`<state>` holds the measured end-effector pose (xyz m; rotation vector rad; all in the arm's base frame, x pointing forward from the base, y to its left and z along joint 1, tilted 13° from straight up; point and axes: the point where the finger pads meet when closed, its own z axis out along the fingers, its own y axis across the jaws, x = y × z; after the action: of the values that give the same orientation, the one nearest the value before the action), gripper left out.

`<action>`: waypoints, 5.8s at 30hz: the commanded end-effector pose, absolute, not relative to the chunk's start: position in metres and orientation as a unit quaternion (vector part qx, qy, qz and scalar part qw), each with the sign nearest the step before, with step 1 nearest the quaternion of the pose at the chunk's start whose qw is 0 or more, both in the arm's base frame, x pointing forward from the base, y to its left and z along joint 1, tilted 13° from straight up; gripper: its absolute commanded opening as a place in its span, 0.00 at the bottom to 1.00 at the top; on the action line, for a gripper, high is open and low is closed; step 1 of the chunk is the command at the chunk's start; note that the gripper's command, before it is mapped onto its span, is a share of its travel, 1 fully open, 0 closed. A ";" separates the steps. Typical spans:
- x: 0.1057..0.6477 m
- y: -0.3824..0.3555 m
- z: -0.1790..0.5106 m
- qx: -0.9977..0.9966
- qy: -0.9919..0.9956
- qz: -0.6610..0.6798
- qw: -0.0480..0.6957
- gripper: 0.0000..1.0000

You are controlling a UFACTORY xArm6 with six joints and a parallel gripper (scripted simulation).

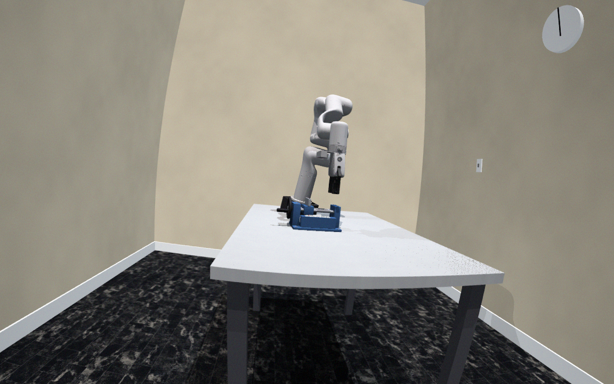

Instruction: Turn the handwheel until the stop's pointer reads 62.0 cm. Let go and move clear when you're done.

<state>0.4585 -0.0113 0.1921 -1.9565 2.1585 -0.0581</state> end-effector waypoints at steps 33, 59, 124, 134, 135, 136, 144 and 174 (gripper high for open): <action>0.460 -0.011 0.194 -0.667 0.736 -0.021 0.115 0.57; 0.459 -0.026 0.192 -0.667 0.736 -0.021 0.115 0.57; 0.454 -0.223 0.120 -0.667 0.736 -0.021 0.115 0.57; 0.459 -0.220 0.094 -0.667 0.736 -0.021 0.115 0.57; 0.460 -0.220 0.091 -0.667 0.736 -0.021 0.115 0.57; 0.460 -0.219 0.087 -0.667 0.736 -0.021 0.115 0.57; 0.465 -0.217 0.067 -0.667 0.736 -0.021 0.115 0.57; 0.465 -0.216 0.063 -0.667 0.736 -0.021 0.115 0.06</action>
<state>0.4654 -0.2158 0.0626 -1.9554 2.1557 -0.0615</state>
